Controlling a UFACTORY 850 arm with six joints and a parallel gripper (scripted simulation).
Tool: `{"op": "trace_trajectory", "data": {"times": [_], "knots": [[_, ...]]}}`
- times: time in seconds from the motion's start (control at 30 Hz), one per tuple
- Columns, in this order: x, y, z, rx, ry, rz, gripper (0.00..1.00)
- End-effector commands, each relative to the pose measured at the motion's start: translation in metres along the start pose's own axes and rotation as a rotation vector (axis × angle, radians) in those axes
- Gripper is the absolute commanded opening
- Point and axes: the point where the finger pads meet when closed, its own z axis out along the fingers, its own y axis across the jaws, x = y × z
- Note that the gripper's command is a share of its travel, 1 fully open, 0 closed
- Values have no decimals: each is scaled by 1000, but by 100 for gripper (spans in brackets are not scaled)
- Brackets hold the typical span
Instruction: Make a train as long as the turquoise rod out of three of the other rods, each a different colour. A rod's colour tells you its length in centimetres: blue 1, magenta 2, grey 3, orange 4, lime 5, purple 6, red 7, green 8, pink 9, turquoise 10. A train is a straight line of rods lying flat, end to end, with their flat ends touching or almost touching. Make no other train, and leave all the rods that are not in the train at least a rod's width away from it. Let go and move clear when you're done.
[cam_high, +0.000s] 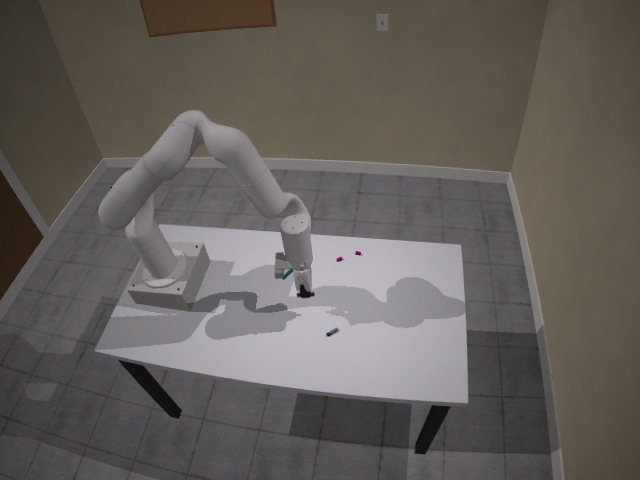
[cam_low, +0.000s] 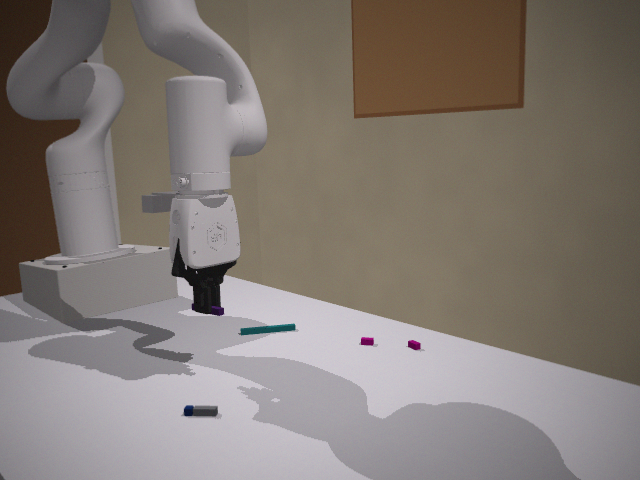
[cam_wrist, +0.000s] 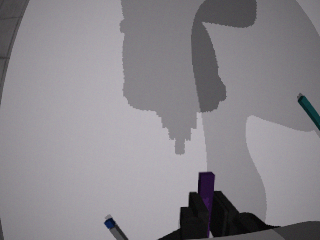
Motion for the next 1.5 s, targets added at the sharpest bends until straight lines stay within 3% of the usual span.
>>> {"op": "trace_trajectory", "data": {"times": [0.0,0.4,1.13,1.47], "knots": [[-39,-17,2,-27,11,-137,4],[-120,-60,2,-34,3,-509,4],[-130,-66,3,-36,1,-562,4],[-130,-65,30,-36,2,-562,4]]}}
